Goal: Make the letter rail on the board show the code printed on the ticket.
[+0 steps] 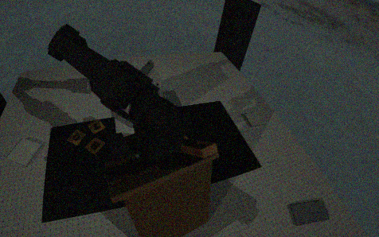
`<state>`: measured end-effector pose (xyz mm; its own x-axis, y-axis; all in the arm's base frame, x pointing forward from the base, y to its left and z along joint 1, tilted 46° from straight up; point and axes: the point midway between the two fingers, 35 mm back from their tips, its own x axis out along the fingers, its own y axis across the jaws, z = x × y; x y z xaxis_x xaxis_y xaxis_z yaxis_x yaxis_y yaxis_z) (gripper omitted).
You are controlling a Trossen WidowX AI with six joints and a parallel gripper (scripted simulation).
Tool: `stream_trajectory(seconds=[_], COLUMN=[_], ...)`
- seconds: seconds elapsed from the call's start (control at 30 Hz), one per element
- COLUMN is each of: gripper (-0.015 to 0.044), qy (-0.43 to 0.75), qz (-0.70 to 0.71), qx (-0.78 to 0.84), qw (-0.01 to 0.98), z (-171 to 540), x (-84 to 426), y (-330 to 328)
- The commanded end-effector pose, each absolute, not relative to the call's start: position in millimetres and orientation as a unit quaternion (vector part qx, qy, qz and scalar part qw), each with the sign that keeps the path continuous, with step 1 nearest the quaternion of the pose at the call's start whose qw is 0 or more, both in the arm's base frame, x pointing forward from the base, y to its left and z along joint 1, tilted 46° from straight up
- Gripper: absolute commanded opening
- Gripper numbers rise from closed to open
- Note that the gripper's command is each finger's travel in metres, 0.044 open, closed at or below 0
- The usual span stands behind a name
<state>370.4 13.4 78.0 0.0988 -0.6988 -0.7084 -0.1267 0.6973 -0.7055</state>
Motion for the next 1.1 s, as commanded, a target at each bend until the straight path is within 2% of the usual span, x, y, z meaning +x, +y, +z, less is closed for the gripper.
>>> stream_trajectory(seconds=[0.0,1.07], gripper=[0.0000,0.0000], qy=[0.638,0.638], qz=[-0.215,-0.214], qx=[-0.324,-0.324], qw=[0.665,0.664], z=[75.1,89.4], x=[368.8,349.3], y=[13.8,25.9])
